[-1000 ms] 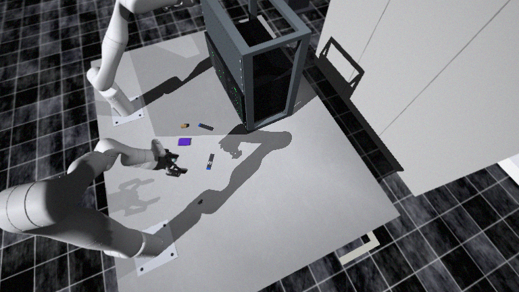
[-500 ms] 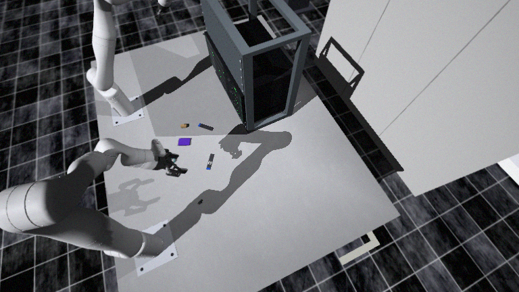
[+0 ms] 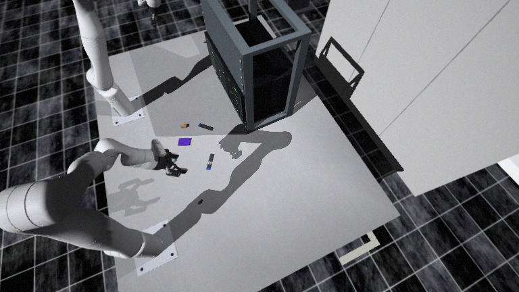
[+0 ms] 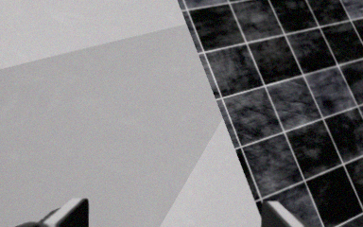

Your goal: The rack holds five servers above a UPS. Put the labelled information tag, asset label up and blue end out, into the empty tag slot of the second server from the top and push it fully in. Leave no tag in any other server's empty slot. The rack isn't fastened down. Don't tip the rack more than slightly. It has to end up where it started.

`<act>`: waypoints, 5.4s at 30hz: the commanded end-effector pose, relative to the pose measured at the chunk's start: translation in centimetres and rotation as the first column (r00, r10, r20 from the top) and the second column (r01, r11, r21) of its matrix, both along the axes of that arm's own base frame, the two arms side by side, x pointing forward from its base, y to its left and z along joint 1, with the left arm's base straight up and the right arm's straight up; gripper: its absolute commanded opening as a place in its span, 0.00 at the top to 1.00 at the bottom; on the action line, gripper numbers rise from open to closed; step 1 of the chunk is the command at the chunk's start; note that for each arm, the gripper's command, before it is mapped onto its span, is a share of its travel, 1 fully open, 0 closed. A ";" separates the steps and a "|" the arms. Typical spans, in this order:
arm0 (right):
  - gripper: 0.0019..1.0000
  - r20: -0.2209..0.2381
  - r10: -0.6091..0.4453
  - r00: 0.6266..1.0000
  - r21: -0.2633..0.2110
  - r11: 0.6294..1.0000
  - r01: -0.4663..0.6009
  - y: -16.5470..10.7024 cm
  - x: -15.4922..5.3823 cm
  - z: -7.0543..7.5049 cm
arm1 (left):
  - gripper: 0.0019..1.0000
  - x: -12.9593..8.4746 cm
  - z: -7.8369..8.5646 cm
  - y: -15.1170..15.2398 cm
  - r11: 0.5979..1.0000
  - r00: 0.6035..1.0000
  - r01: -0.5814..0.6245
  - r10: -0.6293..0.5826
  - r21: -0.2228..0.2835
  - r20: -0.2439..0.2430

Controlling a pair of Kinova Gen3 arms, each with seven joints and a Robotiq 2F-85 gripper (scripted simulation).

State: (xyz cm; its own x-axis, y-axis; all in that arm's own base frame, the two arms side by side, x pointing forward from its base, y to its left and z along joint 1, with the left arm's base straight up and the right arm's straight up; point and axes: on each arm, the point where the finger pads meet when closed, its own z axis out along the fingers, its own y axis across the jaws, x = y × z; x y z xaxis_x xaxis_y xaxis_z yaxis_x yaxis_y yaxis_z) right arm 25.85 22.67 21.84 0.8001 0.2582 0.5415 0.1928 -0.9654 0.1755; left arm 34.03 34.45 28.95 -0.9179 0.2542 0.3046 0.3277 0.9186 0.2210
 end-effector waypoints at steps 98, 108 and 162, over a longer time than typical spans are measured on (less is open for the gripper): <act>0.00 -0.467 -0.871 -0.155 0.291 -0.316 0.903 -4.5 -0.7 8.2 | 0.00 -2.4 3.0 -11.9 0.914 0.912 -0.271 0.345 -0.303 0.224; 0.00 -0.532 -0.749 -0.394 0.218 -0.571 0.792 -4.2 -1.6 10.0 | 0.00 -2.4 3.0 -11.9 0.914 0.912 -0.271 0.345 -0.303 0.224; 0.65 -0.570 -0.469 -0.675 0.091 -0.852 0.515 1.4 4.3 5.8 | 0.00 -2.4 3.0 -11.9 0.914 0.912 -0.271 0.345 -0.303 0.224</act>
